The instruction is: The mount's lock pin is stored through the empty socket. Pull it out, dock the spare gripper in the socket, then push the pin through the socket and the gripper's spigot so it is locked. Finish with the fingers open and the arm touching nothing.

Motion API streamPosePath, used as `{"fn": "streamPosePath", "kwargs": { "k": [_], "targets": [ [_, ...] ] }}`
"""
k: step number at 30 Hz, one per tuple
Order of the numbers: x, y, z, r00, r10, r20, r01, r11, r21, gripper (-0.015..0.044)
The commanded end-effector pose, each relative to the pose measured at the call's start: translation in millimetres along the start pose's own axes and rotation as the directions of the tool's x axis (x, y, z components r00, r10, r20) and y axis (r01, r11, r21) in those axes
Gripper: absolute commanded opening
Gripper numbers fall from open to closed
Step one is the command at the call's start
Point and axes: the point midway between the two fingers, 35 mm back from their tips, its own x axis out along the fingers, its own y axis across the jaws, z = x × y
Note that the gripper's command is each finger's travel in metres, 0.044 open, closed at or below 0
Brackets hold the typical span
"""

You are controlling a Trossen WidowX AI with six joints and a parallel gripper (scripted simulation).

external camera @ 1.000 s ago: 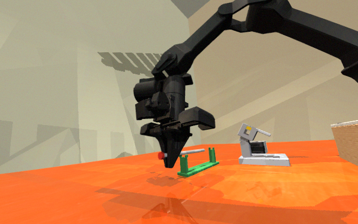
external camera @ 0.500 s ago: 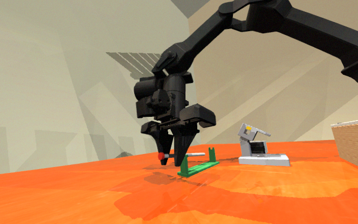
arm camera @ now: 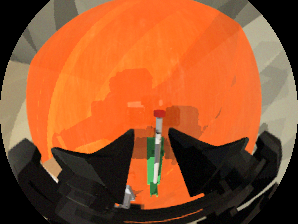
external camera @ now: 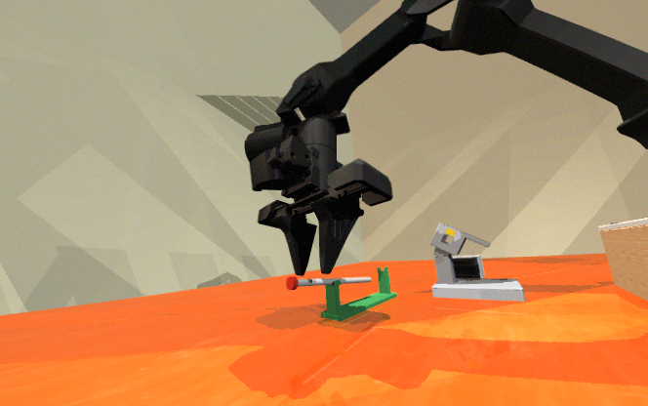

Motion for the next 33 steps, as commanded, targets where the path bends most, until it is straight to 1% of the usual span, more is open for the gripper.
{"fn": "streamPosePath", "kwargs": {
  "k": [1,20,21,25,27,31,33],
  "targets": [
    [-10,1,2,1.0,-0.001,0.001,0.001,1.0,0.0,0.02],
    [-43,9,5,1.0,0.021,-0.012,-0.021,1.0,0.004,0.02],
    [-34,9,3,1.0,0.023,-0.013,-0.023,1.0,0.005,0.0226],
    [-34,9,3,1.0,0.023,-0.013,-0.023,1.0,0.005,0.0331],
    [-43,7,-3,1.0,0.01,-0.02,-0.01,1.0,0.003,0.0279],
    [-93,0,-37,0.996,-0.063,-0.066,0.063,0.998,-0.01,0.018],
    [-101,0,-43,0.994,-0.075,-0.075,0.075,0.997,-0.012,0.018]
  ]
}}
